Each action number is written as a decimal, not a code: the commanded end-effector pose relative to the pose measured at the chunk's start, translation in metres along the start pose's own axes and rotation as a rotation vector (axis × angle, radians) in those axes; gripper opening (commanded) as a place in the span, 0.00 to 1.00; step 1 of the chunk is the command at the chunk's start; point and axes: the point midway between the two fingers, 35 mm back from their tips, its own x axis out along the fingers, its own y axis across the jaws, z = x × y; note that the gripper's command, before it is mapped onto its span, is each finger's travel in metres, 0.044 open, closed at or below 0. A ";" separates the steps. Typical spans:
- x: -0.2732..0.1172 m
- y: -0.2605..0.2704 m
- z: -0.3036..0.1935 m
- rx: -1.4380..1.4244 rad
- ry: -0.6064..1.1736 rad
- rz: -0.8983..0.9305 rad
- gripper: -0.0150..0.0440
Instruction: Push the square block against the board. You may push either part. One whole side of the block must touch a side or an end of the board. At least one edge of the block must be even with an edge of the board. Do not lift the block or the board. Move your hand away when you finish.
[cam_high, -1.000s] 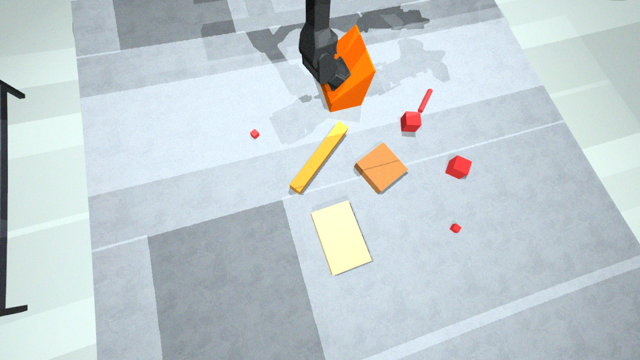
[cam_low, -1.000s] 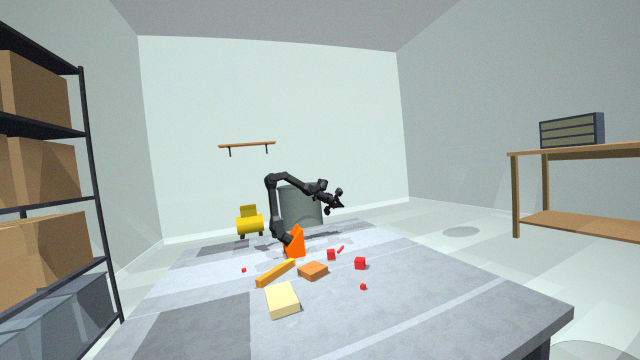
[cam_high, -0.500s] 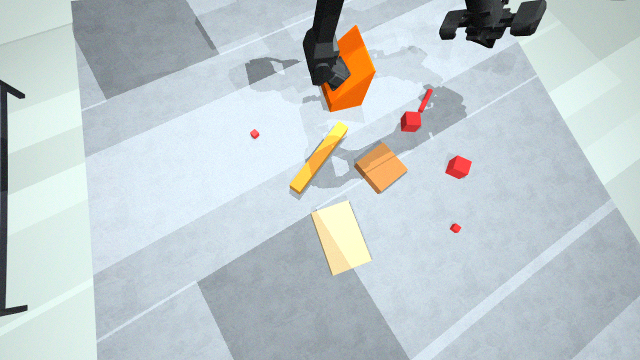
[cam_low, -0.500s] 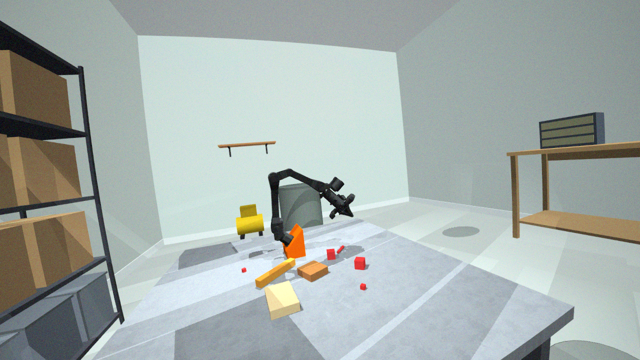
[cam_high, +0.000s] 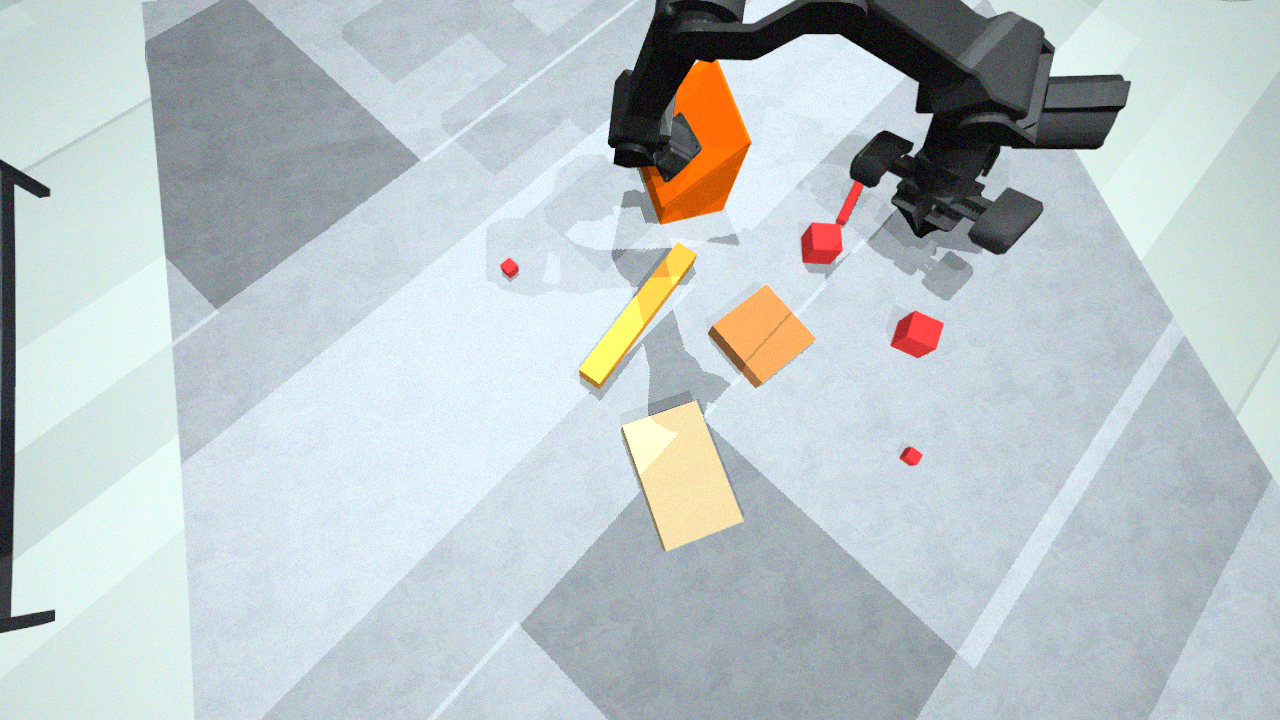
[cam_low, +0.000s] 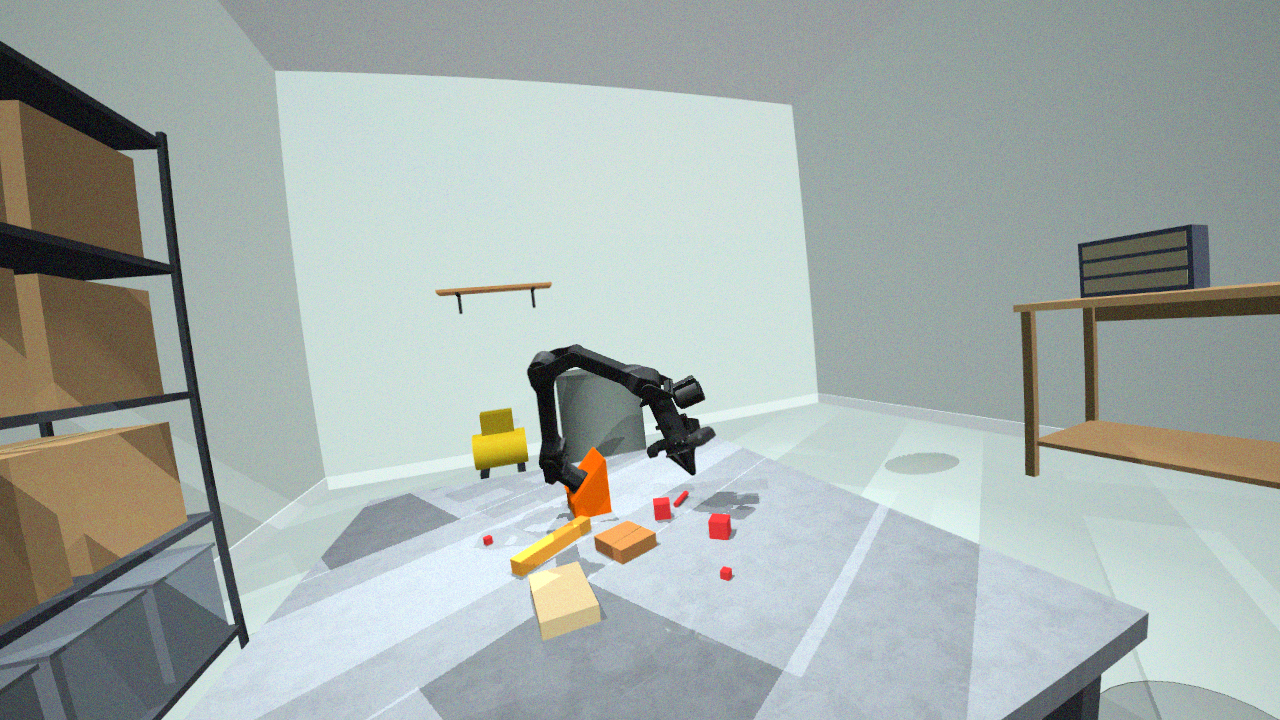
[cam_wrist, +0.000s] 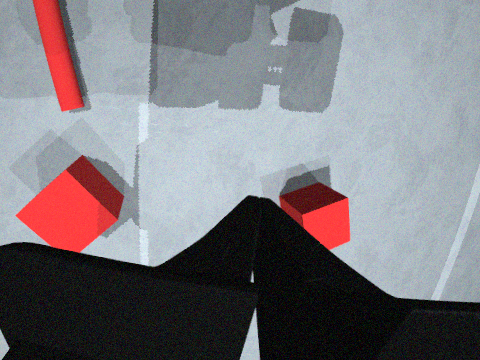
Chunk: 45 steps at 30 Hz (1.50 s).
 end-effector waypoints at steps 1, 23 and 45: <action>0.009 -0.004 -0.043 0.038 0.064 0.085 0.25; 0.078 0.025 -0.140 0.094 0.181 0.301 0.25; 0.072 0.025 -0.172 0.094 0.179 0.300 0.25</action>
